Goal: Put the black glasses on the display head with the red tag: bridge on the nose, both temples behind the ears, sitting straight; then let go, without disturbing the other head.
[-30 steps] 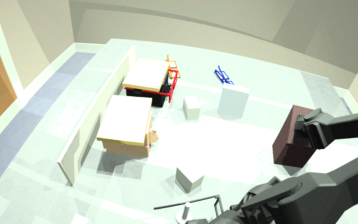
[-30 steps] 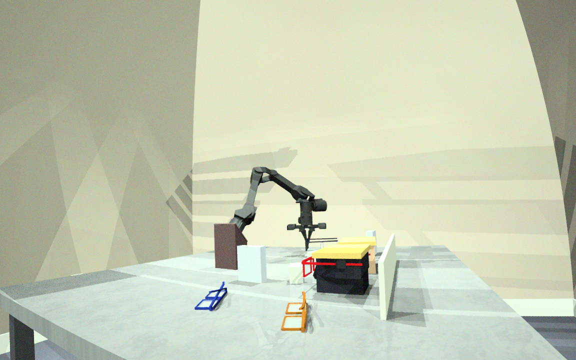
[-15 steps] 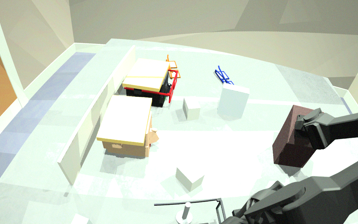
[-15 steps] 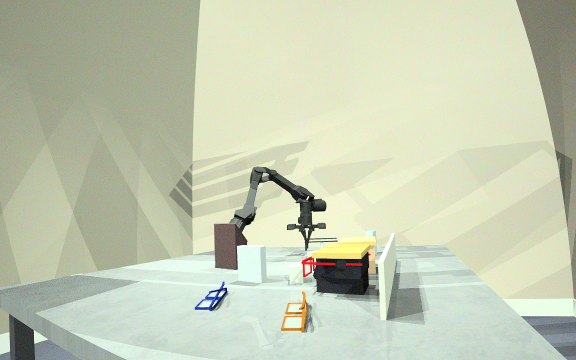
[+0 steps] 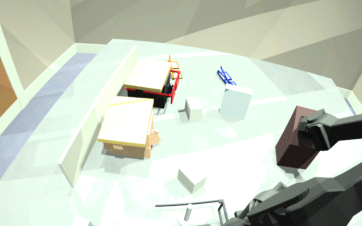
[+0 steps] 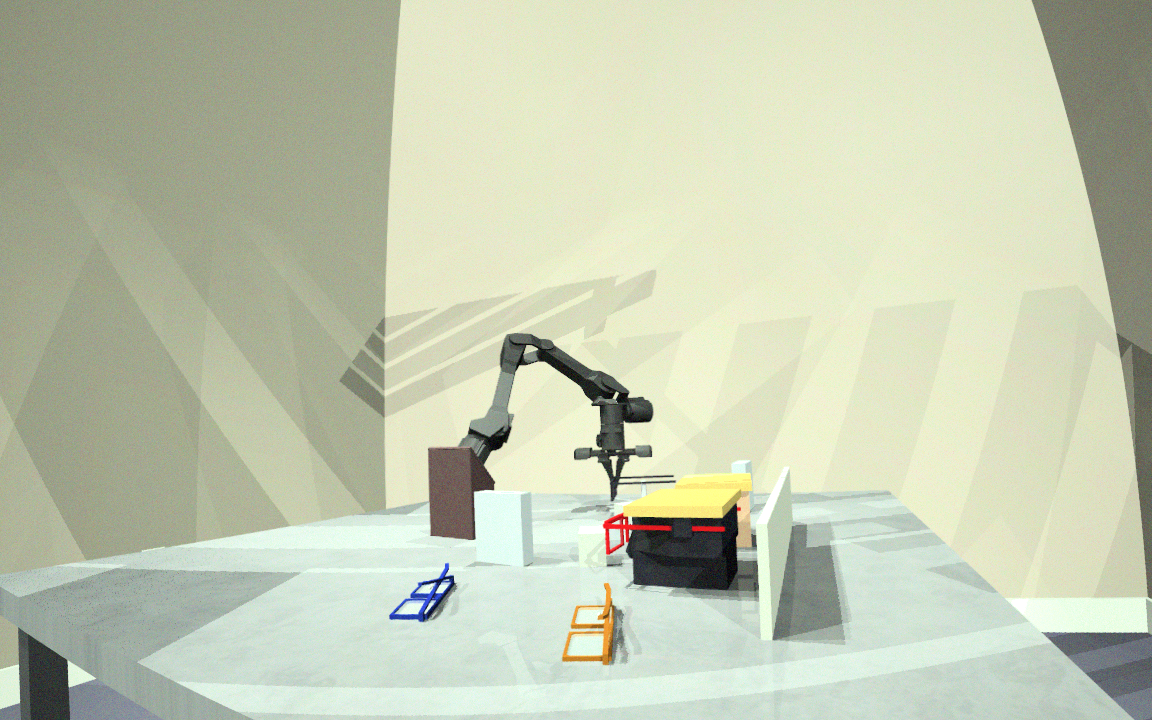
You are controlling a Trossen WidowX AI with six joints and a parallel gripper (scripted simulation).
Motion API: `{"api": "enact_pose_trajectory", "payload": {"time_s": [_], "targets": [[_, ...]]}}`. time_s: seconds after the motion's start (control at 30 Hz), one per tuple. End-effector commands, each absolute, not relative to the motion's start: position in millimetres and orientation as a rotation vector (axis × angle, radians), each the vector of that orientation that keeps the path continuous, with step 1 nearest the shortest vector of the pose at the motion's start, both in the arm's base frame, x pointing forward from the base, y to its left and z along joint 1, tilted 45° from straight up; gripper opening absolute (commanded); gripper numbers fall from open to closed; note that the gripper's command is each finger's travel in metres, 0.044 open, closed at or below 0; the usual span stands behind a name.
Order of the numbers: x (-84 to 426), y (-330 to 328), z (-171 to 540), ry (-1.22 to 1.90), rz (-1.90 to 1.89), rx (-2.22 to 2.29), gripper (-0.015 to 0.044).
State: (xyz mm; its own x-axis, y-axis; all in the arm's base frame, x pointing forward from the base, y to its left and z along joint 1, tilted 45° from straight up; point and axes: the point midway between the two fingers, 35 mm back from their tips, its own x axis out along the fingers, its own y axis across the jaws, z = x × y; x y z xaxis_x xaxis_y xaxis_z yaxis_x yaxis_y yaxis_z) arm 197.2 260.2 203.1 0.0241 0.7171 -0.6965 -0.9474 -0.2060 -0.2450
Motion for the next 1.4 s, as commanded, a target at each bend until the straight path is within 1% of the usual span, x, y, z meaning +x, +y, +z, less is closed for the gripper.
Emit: {"api": "enact_pose_trajectory", "payload": {"time_s": [0.0, 0.3, 0.63, 0.73, 0.9, 1.37], "targets": [[197.7, 259.3, 202.7, 0.355, 1.572, -0.861, 0.0], [199.9, 253.5, 200.7, 0.356, 1.572, -0.862, 0.0], [200.3, 212.8, 233.8, 0.359, 1.571, -0.866, 0.0], [199.8, 209.6, 236.4, 0.359, 1.571, -0.865, 0.0], [210.5, 204.8, 220.1, 0.387, 1.56, -0.872, 0.0], [249.2, 149.9, 160.4, 0.47, 1.543, -0.885, 0.0]]}}
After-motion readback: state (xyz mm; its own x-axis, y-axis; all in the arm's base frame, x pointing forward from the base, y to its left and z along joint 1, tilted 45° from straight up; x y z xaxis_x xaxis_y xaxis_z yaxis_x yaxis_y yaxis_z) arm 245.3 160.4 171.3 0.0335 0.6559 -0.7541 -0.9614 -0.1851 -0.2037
